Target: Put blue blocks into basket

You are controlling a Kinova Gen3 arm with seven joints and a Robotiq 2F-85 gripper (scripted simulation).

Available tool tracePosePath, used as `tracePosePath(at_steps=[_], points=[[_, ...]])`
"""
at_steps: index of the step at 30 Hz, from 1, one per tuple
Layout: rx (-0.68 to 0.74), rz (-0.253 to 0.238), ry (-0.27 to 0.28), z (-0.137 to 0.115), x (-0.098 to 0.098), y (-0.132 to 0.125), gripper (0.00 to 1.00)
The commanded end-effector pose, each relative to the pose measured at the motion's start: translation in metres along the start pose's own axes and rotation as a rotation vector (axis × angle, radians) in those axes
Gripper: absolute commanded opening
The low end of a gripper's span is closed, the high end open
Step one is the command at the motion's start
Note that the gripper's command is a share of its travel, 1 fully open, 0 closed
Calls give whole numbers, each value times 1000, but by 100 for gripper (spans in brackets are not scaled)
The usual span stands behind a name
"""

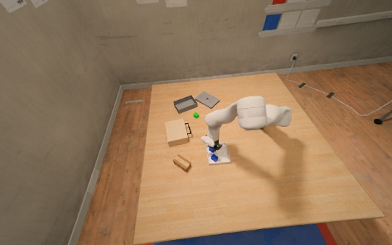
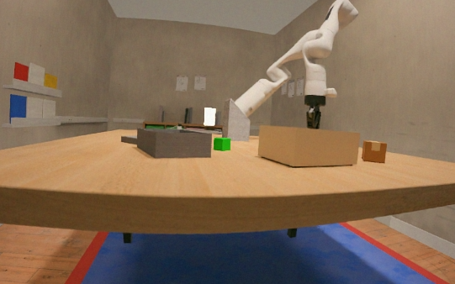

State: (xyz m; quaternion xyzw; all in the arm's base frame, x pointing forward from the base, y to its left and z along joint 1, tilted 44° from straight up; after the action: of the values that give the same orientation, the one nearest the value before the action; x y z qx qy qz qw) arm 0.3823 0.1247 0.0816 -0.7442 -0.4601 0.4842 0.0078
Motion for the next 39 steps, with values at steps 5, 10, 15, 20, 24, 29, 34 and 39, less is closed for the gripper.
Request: tracePosePath(at_steps=[5,10,15,20,24,29,34,39], points=[[0,1,1,0,-1,0,10],[0,1,1,0,-1,0,61],[0,1,1,0,-1,0,61],[0,1,1,0,-1,0,61],[0,1,1,0,-1,0,61],[0,1,1,0,-1,0,61],[0,1,1,0,-1,0,61],[0,1,1,0,-1,0,61]])
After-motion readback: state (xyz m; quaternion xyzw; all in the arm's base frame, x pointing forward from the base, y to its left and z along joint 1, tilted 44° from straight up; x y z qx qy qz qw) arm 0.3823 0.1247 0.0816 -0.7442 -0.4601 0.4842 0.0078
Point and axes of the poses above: the point where the finger pads meet when closed, its own x axis out along the fingers, its own y axis across the jaws, z = x × y, the point moved 1 cm from there along -x, back along the fingers, and after that the axes turned 3 degrees about -x, right-handed, at the moved point
